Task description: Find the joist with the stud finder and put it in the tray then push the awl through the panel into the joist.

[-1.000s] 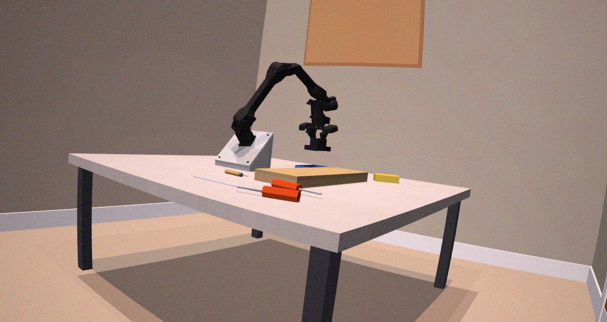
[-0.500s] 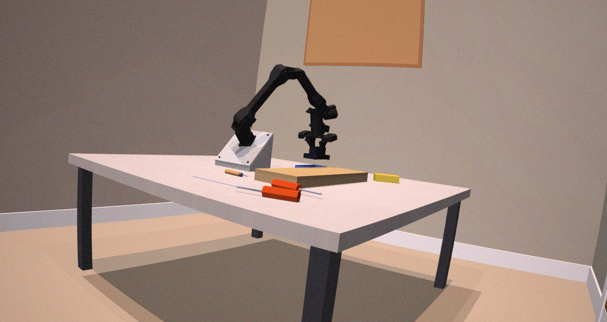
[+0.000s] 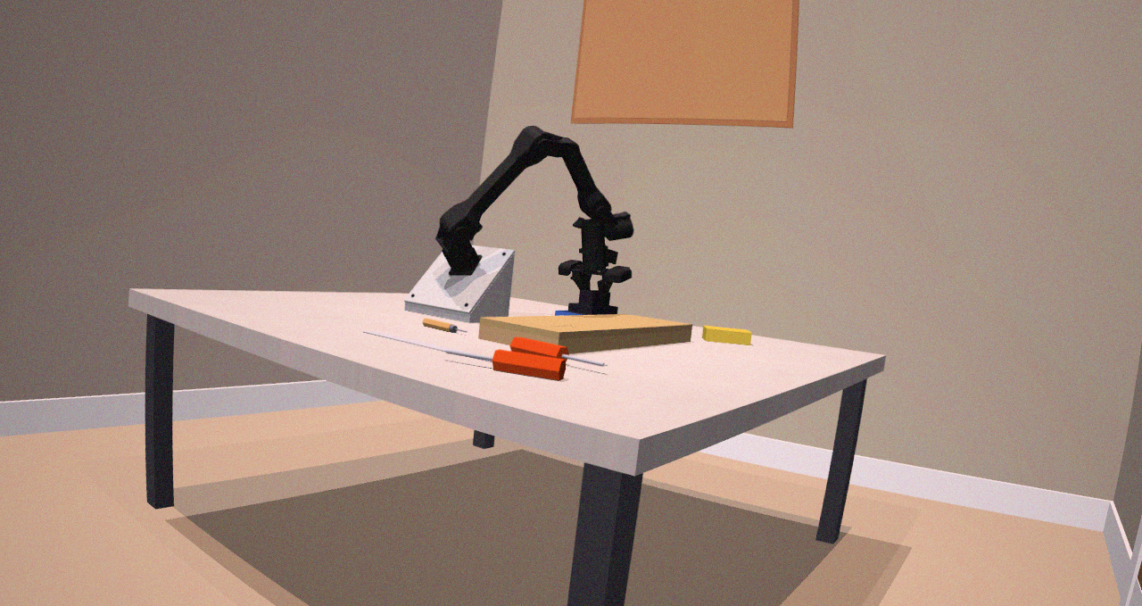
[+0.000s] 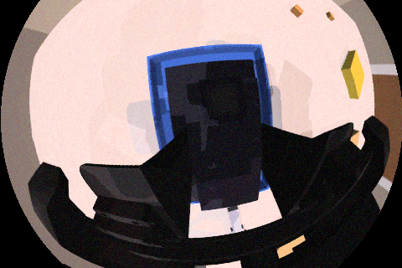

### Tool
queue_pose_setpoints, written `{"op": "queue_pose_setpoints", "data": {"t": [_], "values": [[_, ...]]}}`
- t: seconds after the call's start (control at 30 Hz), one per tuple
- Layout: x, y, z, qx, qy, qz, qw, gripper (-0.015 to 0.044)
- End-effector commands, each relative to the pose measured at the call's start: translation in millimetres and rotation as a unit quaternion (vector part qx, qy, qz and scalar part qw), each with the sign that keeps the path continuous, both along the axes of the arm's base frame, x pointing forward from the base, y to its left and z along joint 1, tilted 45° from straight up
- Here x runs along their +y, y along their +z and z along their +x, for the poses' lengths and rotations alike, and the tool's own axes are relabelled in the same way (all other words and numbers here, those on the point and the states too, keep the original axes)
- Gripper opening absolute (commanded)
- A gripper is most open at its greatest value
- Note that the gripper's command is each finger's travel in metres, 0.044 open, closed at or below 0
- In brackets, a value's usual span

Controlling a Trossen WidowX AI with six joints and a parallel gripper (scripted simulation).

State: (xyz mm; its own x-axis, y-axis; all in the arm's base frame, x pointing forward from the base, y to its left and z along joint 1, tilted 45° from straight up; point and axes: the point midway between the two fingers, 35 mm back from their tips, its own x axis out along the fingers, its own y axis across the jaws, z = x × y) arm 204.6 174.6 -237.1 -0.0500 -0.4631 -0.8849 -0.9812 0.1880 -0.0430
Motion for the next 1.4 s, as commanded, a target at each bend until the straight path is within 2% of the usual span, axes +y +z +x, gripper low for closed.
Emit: {"op": "queue_pose_setpoints", "data": {"t": [0.0,0.43,0.83,1.0,1.13,1.2,1.23,1.37], "values": [[-3,-3,0,-0.002,0.004,0.000,1.000,0.0000],[-14,-14,-1,-0.002,0.004,0.000,1.000,0.0000],[-13,-13,-2,0.000,0.000,0.000,1.000,0.0315],[15,12,4,0.000,0.000,0.001,1.000,0.0440],[52,54,6,0.001,0.000,0.001,1.000,0.0440],[54,57,6,0.001,0.001,0.001,1.000,0.0440],[40,43,8,-0.004,-0.004,0.000,1.000,0.0440],[15,85,51,-0.097,-0.183,0.018,0.978,0.0440]]}}
